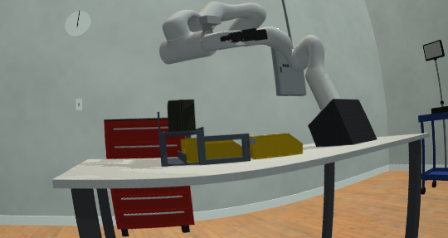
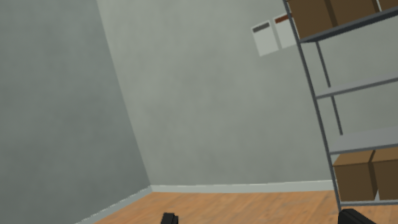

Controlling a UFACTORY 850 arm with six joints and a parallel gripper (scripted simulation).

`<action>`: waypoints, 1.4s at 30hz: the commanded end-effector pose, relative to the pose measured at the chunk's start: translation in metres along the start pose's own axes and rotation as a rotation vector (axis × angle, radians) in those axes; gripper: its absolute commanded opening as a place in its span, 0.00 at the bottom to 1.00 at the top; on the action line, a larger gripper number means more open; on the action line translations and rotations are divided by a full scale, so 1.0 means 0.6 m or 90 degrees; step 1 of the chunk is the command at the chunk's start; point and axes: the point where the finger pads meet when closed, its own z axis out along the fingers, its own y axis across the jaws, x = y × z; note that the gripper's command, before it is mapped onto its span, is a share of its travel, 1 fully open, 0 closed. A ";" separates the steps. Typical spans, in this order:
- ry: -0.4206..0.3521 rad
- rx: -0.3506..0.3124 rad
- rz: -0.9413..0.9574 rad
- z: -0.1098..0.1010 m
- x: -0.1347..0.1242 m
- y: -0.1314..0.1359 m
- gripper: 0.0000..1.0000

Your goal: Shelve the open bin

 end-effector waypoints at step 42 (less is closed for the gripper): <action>0.000 -0.001 -0.001 0.058 -0.009 -0.045 1.00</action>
